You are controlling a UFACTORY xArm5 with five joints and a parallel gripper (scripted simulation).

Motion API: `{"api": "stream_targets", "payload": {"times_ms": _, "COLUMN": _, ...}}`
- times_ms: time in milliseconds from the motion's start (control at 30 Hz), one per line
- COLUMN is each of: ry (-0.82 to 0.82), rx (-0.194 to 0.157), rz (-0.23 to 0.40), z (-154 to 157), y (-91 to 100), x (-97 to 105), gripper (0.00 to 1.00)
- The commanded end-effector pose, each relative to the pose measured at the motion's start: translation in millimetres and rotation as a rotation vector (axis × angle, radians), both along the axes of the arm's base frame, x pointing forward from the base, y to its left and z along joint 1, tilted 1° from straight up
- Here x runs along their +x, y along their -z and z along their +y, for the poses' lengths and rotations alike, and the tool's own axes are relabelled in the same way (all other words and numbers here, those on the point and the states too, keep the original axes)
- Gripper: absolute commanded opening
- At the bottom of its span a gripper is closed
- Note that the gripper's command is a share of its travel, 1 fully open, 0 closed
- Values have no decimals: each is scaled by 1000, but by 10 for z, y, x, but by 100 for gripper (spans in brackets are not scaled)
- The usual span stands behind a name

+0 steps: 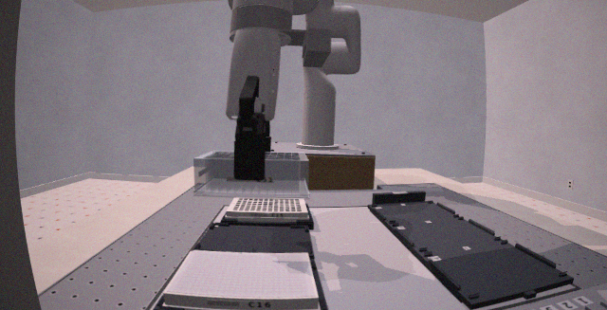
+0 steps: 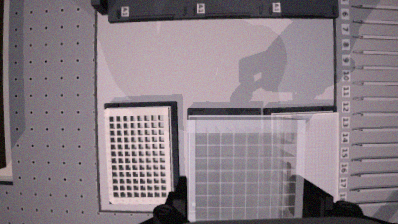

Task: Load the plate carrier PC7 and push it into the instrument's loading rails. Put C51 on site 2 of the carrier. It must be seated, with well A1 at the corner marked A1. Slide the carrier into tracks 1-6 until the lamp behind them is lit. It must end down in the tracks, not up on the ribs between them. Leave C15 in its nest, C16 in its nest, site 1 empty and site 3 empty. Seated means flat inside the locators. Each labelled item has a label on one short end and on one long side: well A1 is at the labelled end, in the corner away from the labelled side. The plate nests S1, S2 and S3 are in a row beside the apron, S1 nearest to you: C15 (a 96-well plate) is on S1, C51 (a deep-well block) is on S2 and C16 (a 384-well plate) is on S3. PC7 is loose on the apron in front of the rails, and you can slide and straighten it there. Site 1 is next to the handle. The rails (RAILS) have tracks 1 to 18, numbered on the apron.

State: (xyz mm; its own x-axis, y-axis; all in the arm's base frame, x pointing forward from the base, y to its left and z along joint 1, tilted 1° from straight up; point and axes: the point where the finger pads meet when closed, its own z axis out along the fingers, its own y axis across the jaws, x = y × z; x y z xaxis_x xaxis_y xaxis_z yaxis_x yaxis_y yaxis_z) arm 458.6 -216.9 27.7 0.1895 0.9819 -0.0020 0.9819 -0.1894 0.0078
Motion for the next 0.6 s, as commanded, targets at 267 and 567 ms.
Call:
{"api": "stream_targets", "payload": {"times_ms": 267, "ry": 0, "rx": -2, "rz": -4, "z": -10, "y": -194, "x": 11, "gripper": 0}}
{"api": "stream_targets", "payload": {"times_ms": 567, "ry": 0, "rx": -2, "rz": -4, "z": -12, "y": -328, "x": 8, "gripper": 0}}
